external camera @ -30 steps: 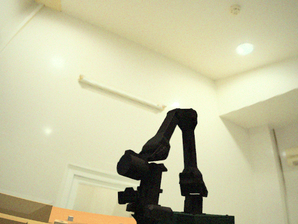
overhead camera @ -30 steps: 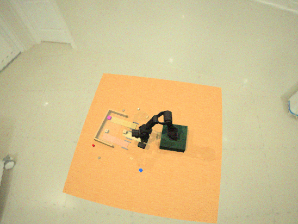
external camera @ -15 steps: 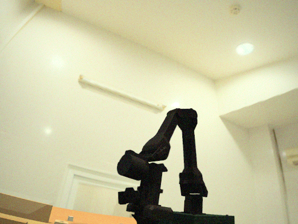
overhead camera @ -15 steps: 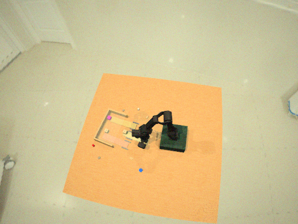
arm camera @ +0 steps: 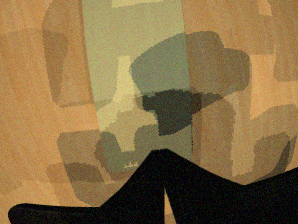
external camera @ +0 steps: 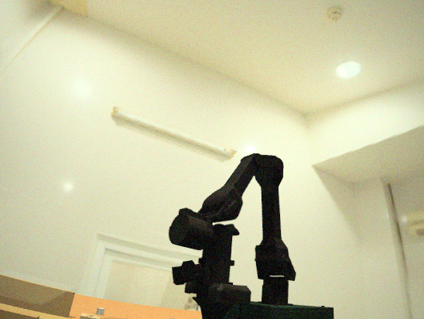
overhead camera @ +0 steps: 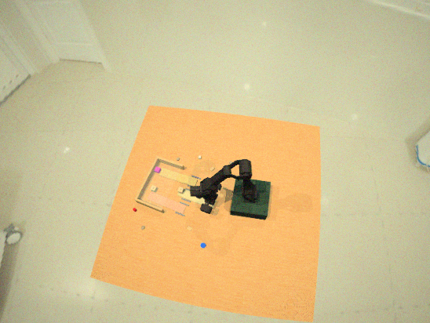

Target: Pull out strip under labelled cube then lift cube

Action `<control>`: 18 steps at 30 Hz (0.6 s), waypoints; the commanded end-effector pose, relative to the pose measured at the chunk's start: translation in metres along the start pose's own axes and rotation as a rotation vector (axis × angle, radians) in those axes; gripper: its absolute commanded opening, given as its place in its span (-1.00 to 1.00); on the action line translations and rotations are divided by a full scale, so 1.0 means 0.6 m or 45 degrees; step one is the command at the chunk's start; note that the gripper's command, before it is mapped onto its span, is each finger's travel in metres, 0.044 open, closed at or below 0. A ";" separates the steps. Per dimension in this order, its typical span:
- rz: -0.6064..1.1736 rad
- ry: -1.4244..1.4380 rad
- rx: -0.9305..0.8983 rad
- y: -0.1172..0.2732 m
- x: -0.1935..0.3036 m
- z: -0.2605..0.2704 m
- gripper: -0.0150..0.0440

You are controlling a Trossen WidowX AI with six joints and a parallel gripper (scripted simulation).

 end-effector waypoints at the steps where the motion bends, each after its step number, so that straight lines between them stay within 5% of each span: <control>1: -0.032 -0.003 -0.016 0.039 -0.017 0.005 -0.49; 4: -0.032 -0.003 -0.016 0.039 -0.017 0.005 -0.49; 18: -0.037 0.043 -0.014 0.047 -0.101 -0.013 0.75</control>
Point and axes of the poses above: the point midway between the two fingers, 35 mm back from their tips, its own y axis back along the fingers, its own z axis across the jaws, x = y × z, the point moved 1 cm from there along y, back along the fingers, and after that the axes turned 6 degrees about y, right-handed, at the moved point
